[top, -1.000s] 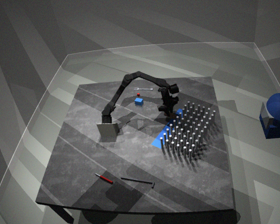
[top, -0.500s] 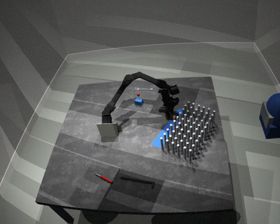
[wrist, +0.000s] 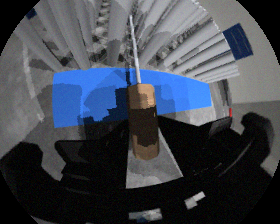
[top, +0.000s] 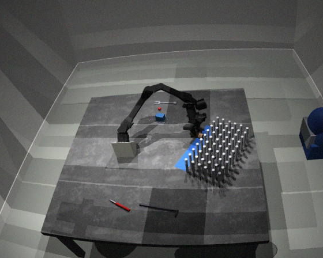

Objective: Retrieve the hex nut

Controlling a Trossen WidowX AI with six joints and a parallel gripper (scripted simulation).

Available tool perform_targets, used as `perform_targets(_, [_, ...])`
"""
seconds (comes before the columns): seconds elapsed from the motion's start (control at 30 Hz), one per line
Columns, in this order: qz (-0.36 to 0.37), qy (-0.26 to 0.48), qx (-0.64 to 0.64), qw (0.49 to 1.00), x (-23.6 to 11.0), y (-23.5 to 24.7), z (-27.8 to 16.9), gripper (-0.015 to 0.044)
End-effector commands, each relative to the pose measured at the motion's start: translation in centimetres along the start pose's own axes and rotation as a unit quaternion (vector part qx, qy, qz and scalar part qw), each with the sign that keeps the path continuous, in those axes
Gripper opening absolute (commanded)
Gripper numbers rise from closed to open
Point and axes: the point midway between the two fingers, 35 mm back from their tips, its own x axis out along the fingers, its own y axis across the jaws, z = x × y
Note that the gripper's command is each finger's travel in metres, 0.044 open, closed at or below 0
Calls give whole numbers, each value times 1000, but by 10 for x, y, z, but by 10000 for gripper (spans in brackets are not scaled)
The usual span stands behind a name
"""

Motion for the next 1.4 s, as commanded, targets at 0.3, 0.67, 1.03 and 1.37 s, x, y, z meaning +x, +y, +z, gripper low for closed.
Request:
perform_targets(0.3, [0,0,1,1000,-6,5,-10,0])
perform_targets(0.67, [0,1,2,1000,-9,6,-18,0])
perform_targets(1.03, [0,1,1,1000,-12,7,-25,0])
perform_targets(1.37, [0,1,1,1000,-15,7,-32,0])
